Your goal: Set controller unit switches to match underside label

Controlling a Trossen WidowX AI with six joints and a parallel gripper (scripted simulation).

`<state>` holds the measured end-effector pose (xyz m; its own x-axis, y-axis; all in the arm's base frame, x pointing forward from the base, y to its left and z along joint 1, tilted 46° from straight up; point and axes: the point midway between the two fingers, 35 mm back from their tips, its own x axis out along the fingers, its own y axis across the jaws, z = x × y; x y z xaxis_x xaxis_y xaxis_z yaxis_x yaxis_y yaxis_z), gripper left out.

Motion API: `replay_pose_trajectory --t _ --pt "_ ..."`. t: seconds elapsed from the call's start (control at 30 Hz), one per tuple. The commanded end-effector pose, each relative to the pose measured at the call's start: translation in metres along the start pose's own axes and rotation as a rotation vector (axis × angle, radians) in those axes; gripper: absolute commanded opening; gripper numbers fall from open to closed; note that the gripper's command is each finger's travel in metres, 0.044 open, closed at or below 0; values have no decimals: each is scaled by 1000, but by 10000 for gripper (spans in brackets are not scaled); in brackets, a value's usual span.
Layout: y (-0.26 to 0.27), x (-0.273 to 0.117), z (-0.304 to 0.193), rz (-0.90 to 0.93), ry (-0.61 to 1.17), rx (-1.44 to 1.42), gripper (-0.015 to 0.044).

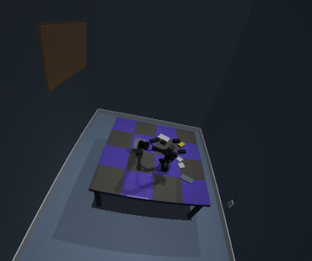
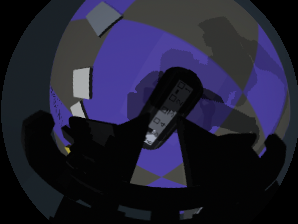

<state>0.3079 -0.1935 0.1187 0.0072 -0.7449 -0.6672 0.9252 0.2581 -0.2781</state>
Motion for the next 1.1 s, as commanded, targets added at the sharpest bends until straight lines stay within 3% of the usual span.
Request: replay_pose_trajectory --t 0.0,0.1,0.33,1.07 --pt "-4 -6 -1 69 -64 -347 72" --pt "-7 -11 0 94 -123 -561 0" --pt "-14 -21 2 98 -274 -1007 0" --pt "-14 -21 2 97 -278 -1018 0"
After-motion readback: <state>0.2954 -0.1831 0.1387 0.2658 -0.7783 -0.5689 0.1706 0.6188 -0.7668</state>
